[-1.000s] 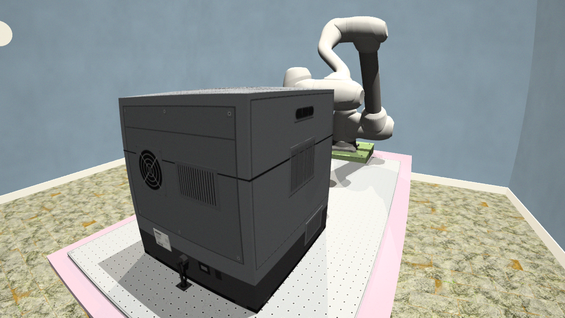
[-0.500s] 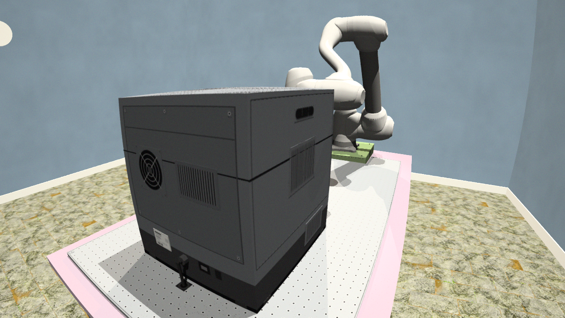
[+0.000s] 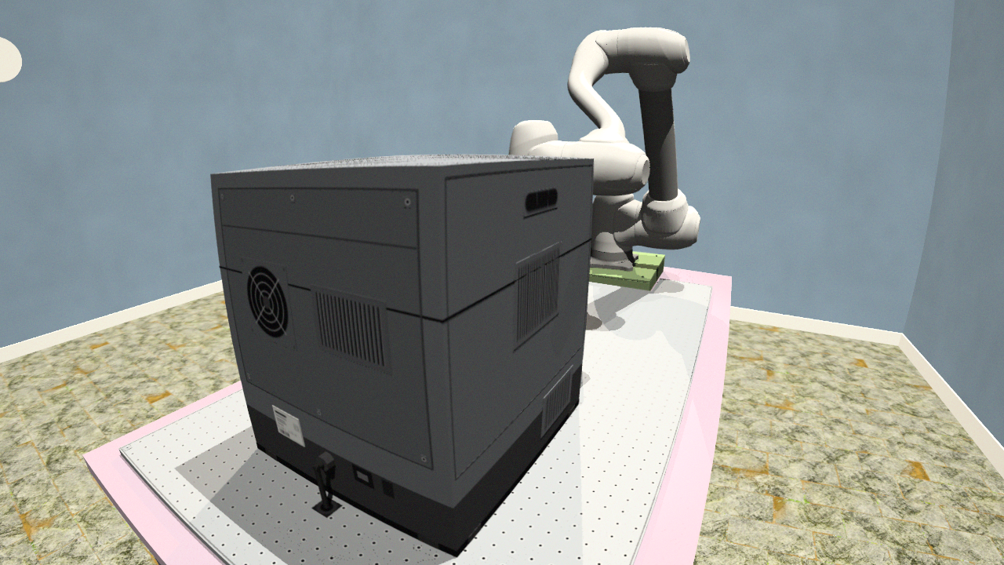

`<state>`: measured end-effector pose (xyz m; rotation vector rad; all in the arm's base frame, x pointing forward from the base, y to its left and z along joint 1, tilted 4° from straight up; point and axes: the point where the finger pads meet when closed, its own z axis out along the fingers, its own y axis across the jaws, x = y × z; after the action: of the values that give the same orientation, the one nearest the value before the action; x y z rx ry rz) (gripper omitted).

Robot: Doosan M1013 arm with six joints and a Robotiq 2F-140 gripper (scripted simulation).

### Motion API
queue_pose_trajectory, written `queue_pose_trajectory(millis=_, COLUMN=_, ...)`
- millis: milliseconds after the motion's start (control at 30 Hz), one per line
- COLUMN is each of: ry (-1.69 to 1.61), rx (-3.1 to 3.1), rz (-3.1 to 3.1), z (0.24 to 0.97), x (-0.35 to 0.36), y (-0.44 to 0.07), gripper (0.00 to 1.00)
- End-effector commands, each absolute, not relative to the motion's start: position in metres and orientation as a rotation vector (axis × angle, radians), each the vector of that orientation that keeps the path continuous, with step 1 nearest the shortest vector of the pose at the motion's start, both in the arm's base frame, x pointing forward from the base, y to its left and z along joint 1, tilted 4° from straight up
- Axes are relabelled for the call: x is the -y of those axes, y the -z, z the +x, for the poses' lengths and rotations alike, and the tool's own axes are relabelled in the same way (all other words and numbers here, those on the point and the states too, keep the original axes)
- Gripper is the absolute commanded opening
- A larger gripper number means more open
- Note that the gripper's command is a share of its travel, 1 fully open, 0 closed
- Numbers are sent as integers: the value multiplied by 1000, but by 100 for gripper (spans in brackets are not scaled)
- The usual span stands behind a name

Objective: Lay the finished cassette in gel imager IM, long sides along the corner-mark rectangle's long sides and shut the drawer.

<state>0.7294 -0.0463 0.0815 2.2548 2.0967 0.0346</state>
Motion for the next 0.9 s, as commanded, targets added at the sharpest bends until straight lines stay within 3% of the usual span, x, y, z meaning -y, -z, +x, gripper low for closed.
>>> queue_pose_trajectory(millis=0, ry=-35, rx=-2097, rz=2255, z=728, x=46, y=-81, gripper=10)
queue_pose_trajectory(millis=867, ry=-35, rx=-2097, rz=2255, z=696, x=44, y=-80, gripper=10)
